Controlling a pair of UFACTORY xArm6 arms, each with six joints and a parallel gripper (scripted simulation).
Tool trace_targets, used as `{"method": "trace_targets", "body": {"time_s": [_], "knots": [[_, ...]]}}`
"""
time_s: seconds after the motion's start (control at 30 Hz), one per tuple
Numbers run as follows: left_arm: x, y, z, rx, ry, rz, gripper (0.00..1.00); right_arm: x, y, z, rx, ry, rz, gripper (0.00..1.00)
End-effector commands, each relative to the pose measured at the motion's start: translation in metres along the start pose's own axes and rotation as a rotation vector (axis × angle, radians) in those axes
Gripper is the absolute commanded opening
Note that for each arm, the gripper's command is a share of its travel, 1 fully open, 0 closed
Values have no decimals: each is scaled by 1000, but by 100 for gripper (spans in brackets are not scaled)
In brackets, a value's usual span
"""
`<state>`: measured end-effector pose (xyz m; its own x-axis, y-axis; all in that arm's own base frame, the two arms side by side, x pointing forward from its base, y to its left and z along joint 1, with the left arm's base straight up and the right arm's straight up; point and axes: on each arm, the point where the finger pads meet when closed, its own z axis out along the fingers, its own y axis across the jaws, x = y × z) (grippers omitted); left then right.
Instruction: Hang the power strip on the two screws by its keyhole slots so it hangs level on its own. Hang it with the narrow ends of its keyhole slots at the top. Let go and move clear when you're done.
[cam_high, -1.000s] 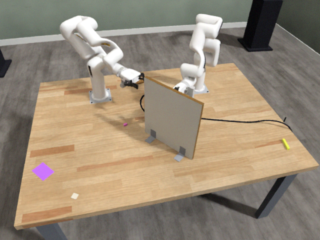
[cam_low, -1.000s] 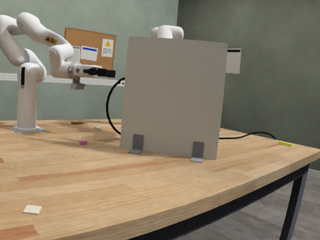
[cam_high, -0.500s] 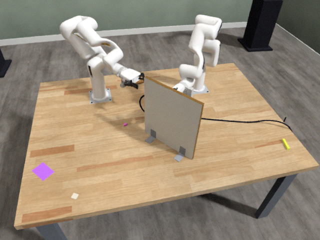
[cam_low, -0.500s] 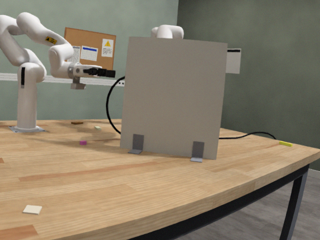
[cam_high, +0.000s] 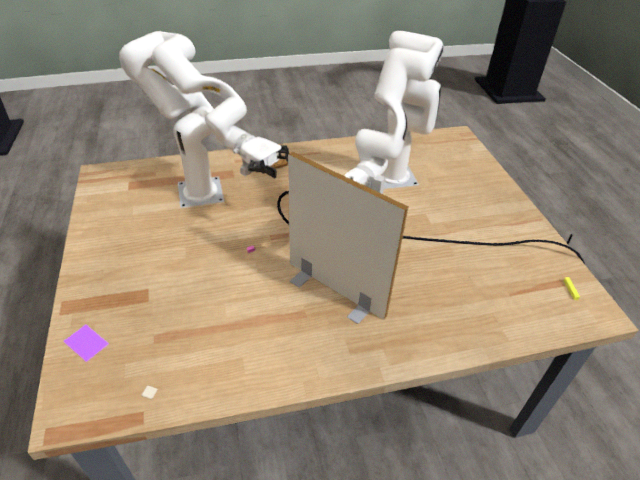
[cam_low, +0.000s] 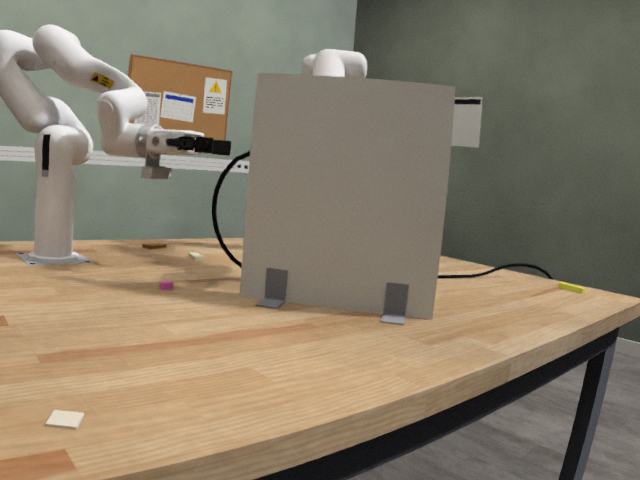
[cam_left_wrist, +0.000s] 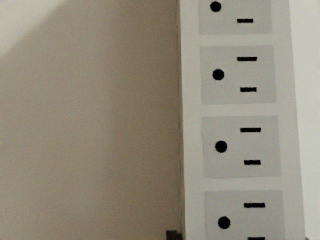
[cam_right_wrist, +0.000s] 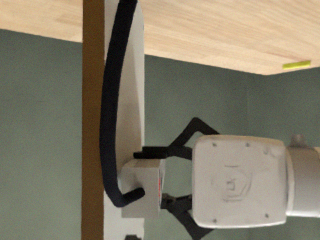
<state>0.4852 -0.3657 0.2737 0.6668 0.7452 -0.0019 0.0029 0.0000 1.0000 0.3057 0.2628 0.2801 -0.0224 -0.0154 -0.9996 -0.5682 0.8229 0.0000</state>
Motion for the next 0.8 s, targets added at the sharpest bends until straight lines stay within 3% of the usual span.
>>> {"method": "trace_targets", "body": {"time_s": [0.0,0.77], "knots": [[0,3,1,-6,0,1,0,-2,0,1,0,-4,0,100],[0,2,3,-5,0,0,0,-2,0,1,0,-4,0,100]]}}
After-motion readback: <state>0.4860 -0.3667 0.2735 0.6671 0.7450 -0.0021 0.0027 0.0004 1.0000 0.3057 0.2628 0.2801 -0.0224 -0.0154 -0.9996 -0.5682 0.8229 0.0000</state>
